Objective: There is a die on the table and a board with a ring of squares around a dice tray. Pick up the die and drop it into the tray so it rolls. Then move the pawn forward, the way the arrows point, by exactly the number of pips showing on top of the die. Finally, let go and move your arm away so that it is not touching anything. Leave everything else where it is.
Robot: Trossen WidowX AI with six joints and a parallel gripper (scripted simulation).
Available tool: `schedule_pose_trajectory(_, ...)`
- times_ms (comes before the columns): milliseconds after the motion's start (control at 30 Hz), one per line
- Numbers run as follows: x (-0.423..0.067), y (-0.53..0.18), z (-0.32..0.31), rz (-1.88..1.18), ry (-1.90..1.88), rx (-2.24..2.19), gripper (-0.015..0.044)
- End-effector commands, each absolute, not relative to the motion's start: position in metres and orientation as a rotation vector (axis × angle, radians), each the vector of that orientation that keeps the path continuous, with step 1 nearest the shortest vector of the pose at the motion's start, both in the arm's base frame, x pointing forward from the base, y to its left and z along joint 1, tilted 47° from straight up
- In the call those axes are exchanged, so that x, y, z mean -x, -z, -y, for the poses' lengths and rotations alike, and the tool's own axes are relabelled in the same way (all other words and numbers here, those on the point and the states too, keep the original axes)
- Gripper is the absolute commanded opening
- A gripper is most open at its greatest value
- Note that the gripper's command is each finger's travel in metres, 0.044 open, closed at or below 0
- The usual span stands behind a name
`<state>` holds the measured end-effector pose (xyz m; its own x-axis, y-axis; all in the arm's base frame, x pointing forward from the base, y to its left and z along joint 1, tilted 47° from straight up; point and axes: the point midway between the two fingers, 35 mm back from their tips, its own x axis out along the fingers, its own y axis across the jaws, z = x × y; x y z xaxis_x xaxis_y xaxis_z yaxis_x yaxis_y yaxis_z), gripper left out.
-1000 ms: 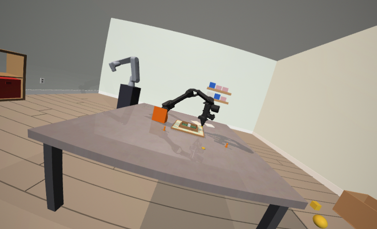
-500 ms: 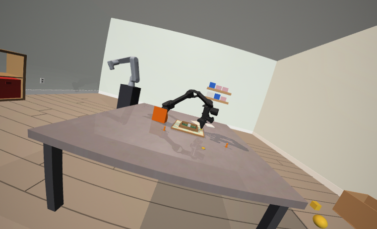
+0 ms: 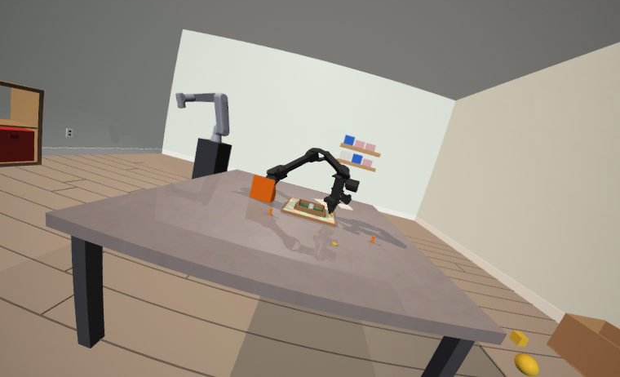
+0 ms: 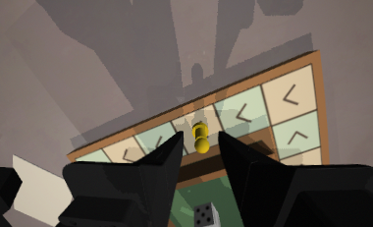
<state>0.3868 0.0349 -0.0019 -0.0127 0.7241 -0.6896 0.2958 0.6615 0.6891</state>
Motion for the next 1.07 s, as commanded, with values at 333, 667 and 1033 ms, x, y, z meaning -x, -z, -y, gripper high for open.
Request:
schedule_pose_trajectory(333,-0.385,-0.033,0.004,-1.604,-0.419,-0.861,0.0440)
schedule_pose_trajectory(667,-0.246,-0.076,0.060,-1.513,-0.610,-0.637,0.0440)
schedule_pose_trajectory(1033,-0.266,-0.074,0.062,-1.507,-0.573,-0.661,0.0440)
